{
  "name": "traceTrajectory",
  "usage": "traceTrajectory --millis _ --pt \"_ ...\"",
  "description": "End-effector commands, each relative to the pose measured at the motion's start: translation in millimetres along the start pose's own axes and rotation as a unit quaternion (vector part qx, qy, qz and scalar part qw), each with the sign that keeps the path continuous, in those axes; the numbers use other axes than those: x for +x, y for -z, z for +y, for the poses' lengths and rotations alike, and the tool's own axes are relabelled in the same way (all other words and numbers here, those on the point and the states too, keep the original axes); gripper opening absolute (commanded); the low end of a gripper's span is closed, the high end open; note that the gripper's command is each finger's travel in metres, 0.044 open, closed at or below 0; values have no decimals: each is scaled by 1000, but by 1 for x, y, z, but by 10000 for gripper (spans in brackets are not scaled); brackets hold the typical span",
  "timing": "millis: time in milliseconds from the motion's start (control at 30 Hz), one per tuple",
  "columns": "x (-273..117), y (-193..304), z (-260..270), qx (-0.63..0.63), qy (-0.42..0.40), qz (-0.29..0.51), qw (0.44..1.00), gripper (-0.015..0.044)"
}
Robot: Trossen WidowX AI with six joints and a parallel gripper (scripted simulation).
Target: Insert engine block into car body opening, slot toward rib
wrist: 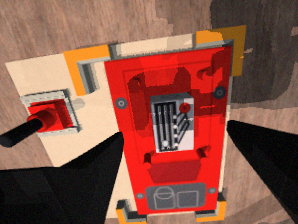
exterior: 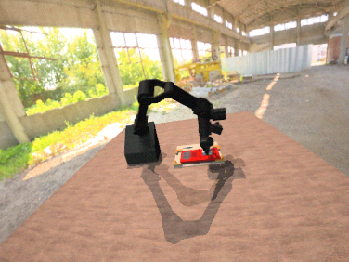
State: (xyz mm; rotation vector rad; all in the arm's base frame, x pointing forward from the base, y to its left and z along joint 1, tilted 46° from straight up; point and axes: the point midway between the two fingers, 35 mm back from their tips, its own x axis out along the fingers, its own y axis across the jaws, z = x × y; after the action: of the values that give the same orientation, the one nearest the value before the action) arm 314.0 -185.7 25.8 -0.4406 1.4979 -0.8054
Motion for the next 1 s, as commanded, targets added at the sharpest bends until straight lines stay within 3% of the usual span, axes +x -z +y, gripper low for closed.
traceTrajectory --millis 0,167,733,967 --pt "-11 -2 1 1 2 -5 1000 440" --pt "-11 -2 1 1 2 -5 1000 440" --pt "-11 -2 1 1 2 -5 1000 0" --pt "-11 -2 1 1 2 -5 1000 0"
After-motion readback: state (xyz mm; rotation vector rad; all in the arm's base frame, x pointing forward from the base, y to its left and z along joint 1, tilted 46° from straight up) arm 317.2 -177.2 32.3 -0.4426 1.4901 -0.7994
